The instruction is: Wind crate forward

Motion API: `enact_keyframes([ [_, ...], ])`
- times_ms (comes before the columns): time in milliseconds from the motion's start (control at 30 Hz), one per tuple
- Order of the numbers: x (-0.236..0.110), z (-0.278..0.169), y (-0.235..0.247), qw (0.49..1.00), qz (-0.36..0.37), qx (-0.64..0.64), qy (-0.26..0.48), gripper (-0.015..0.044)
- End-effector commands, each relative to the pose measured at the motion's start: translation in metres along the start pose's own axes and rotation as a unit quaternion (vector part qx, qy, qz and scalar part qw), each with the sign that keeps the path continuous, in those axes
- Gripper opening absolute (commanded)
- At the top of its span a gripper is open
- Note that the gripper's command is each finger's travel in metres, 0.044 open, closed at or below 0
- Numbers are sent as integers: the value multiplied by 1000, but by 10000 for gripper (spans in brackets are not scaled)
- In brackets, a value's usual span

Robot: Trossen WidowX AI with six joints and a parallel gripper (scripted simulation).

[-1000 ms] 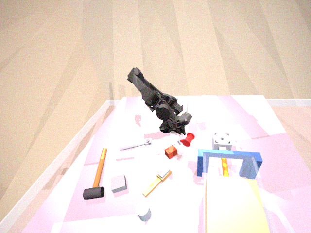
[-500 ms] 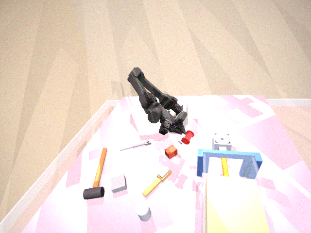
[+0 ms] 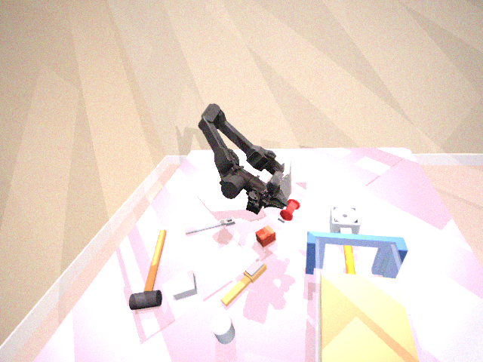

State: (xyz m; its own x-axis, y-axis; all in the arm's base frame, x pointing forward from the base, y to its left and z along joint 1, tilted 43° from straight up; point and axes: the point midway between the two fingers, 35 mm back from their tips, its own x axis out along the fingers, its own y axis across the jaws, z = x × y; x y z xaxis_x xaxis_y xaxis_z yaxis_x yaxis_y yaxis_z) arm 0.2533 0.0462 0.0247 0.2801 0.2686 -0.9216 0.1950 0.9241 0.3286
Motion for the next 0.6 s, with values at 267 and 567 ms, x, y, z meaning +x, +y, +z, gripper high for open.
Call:
enact_keyframes([
  [267, -2, 1, 2, 994, 109, -3, -3, 0],
  [567, -2, 1, 1, 983, 184, -3, 0, 0],
])
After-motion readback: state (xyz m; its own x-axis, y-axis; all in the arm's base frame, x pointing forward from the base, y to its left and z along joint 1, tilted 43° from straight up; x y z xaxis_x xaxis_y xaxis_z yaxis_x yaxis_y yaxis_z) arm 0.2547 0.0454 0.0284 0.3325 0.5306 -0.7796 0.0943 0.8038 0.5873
